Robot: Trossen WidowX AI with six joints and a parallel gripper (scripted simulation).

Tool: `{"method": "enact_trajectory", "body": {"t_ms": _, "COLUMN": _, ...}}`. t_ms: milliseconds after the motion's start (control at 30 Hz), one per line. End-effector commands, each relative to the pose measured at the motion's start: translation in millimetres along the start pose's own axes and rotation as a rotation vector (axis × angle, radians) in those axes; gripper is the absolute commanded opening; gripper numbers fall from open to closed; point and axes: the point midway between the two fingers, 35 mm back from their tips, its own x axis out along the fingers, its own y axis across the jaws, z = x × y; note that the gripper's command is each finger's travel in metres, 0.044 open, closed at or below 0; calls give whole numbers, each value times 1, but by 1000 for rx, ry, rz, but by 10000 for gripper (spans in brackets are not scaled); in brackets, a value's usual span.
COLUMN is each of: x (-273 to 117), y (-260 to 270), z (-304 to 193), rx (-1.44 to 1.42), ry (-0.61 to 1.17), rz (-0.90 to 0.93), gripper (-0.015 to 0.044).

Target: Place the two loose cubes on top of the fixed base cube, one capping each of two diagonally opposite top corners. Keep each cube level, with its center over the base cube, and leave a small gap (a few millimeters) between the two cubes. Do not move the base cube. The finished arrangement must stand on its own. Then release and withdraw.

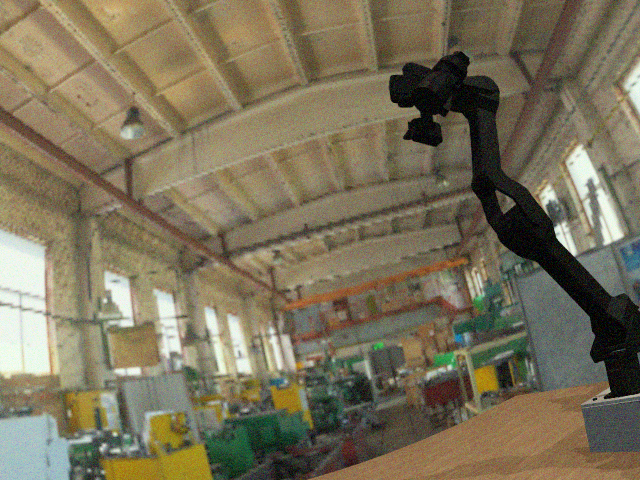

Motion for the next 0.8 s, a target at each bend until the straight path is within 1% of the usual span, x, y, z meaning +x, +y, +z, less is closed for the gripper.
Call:
{"method": "enact_trajectory", "body": {"t_ms": 0, "x": 0, "y": -1, "z": -1, "rx": -1, "ry": 1, "rz": -3, "gripper": 374}}
{"method": "enact_trajectory", "body": {"t_ms": 133, "x": 8, "y": -18, "z": -35, "rx": 0, "ry": 43, "rz": -61, "gripper": 269}}
{"method": "enact_trajectory", "body": {"t_ms": 300, "x": 12, "y": -48, "z": -91, "rx": 67, "ry": 155, "rz": -171, "gripper": 265}}
{"method": "enact_trajectory", "body": {"t_ms": 467, "x": 0, "y": -76, "z": -150, "rx": 120, "ry": 277, "rz": -300, "gripper": 265}}
{"method": "enact_trajectory", "body": {"t_ms": 600, "x": -22, "y": -97, "z": -195, "rx": 150, "ry": 383, "rz": -415, "gripper": 265}}
{"method": "enact_trajectory", "body": {"t_ms": 767, "x": -64, "y": -118, "z": -246, "rx": 174, "ry": 525, "rz": -569, "gripper": 265}}
